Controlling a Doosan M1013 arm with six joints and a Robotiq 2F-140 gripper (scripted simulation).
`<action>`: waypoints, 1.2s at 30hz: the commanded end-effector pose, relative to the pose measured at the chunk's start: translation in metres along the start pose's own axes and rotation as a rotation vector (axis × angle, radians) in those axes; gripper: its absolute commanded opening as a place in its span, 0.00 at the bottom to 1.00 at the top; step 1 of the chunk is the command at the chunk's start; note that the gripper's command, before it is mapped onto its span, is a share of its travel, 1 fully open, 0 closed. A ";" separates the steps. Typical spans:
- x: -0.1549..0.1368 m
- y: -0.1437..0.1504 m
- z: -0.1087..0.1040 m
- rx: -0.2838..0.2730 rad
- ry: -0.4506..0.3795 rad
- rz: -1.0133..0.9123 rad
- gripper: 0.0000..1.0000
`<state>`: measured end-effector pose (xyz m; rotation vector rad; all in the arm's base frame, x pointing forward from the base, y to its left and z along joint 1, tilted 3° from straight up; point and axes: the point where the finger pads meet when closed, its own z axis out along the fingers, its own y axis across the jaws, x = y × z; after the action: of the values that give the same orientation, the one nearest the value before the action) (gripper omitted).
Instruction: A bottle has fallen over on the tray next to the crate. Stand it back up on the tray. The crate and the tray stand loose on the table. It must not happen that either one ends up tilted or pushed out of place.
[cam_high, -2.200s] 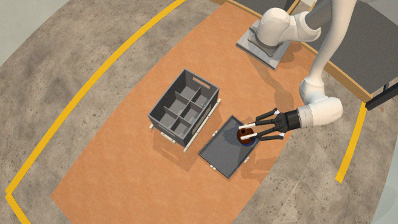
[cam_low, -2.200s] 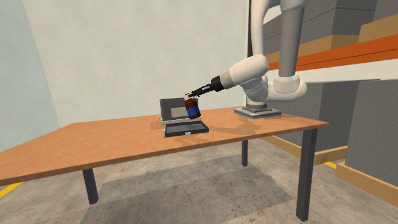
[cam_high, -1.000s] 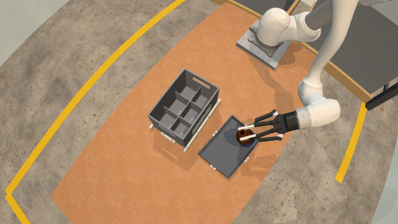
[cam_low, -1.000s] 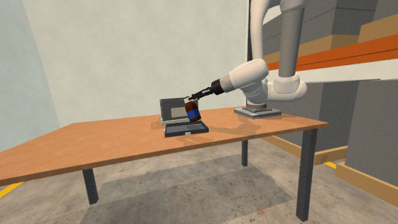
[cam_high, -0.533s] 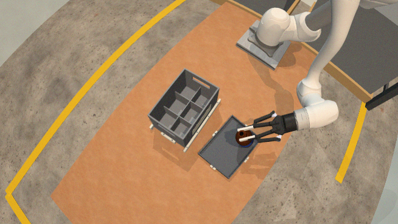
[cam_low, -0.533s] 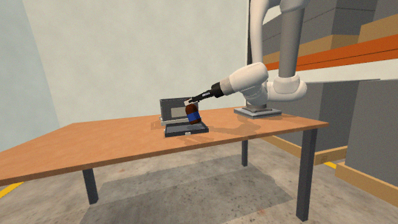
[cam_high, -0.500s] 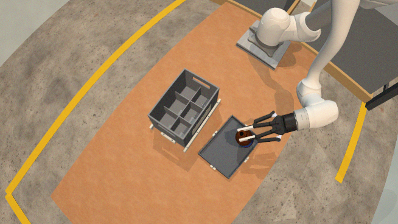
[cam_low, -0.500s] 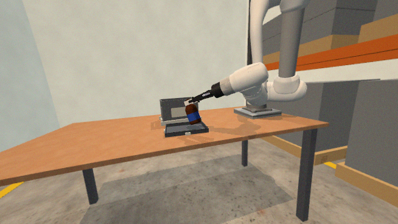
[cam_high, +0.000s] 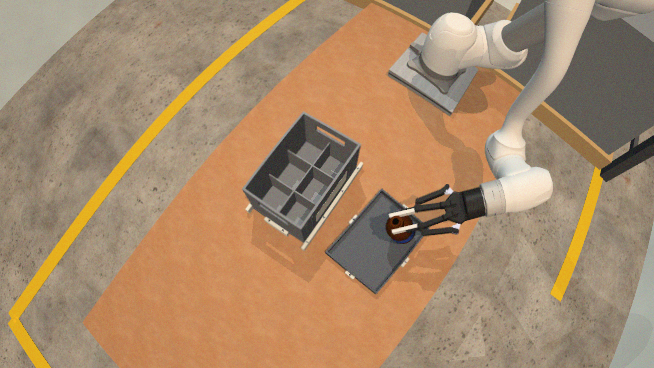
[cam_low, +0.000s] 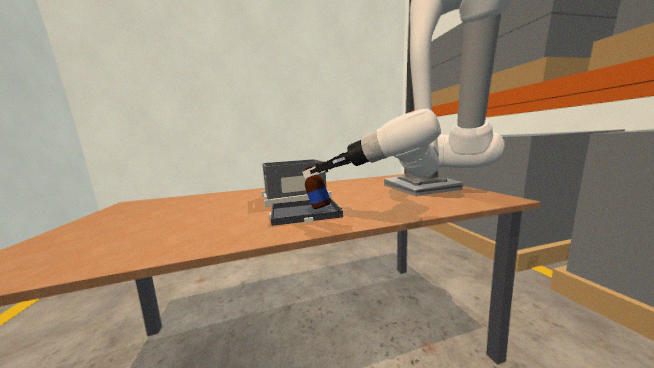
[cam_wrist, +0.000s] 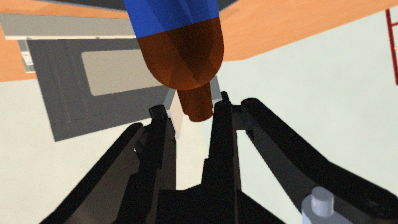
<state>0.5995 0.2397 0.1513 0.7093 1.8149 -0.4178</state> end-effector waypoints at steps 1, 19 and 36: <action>0.002 0.000 0.001 0.000 0.000 0.000 0.10; 0.012 0.000 0.004 0.000 0.000 0.000 0.10; 0.014 0.000 0.005 0.000 0.000 0.000 0.10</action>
<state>0.5999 0.2404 0.1368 0.7093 1.8148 -0.4178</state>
